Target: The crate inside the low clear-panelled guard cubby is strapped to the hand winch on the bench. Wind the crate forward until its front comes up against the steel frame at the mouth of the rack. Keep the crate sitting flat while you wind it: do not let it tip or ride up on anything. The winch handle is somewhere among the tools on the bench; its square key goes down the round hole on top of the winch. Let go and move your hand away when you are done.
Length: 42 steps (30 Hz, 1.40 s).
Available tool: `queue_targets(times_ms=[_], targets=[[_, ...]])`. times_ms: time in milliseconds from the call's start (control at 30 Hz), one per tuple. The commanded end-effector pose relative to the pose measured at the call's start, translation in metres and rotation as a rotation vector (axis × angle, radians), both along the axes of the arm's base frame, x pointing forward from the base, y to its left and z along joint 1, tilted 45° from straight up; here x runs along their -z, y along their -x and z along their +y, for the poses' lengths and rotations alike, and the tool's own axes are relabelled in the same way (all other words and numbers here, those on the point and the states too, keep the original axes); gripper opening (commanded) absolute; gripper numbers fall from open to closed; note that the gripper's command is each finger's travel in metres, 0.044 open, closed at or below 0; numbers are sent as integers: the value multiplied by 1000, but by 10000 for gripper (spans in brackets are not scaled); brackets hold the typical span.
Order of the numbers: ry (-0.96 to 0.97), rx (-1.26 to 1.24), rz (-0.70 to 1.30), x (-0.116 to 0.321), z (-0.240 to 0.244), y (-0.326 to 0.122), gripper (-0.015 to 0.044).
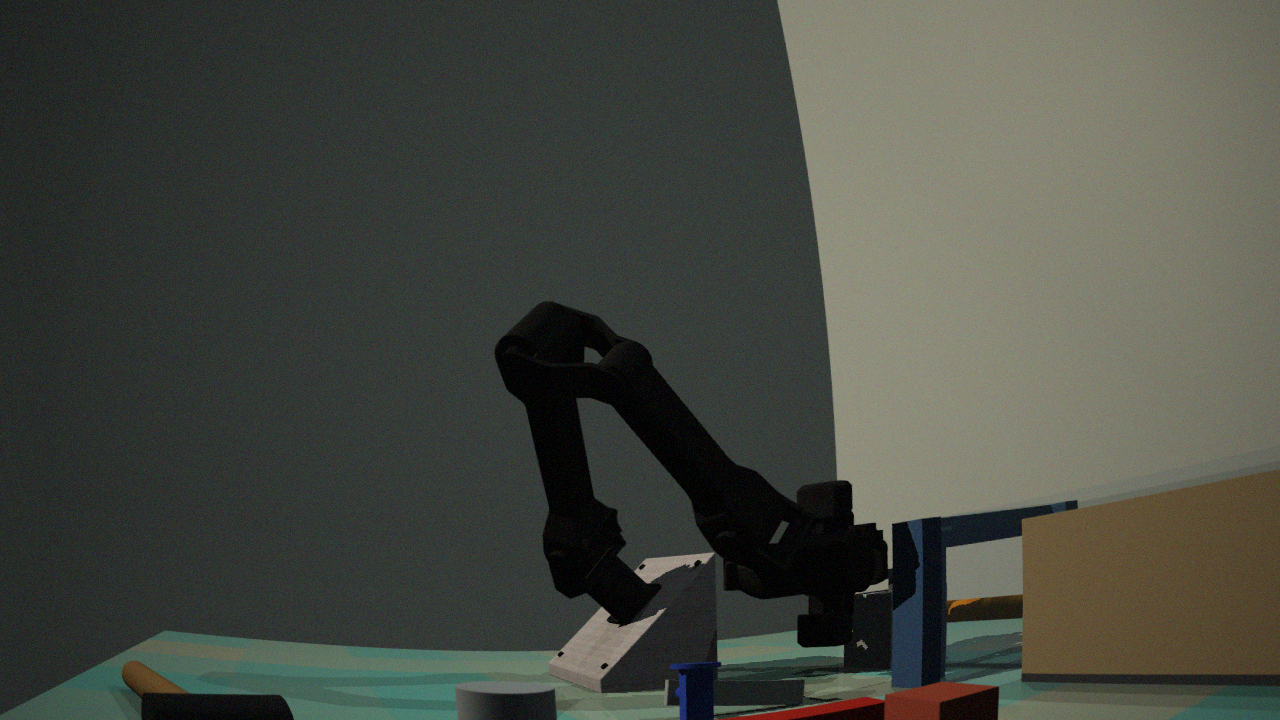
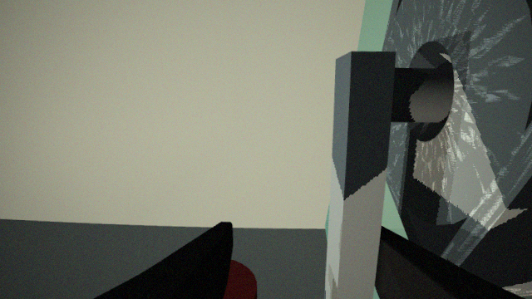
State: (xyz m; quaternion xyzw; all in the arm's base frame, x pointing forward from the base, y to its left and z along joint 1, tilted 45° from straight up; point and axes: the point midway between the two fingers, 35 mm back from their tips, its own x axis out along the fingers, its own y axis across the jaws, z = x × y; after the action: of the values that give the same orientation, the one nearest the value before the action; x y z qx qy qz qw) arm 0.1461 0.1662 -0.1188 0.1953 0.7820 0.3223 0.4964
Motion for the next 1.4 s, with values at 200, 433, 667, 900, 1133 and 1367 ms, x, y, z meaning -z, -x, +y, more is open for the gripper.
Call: queue_targets(times_ms=[200, 433, 667, 900, 1133, 1367], targets=[[-6, 2, 6, -2, 2, 1, 240], [-6, 2, 6, -2, 2, 1, 240], [-6, 2, 6, -2, 2, 1, 240], [-6, 2, 6, -2, 2, 1, 240], [-6, 2, 6, -2, 2, 1, 240], [0, -1, -1, 6, -4, -3, 240]])
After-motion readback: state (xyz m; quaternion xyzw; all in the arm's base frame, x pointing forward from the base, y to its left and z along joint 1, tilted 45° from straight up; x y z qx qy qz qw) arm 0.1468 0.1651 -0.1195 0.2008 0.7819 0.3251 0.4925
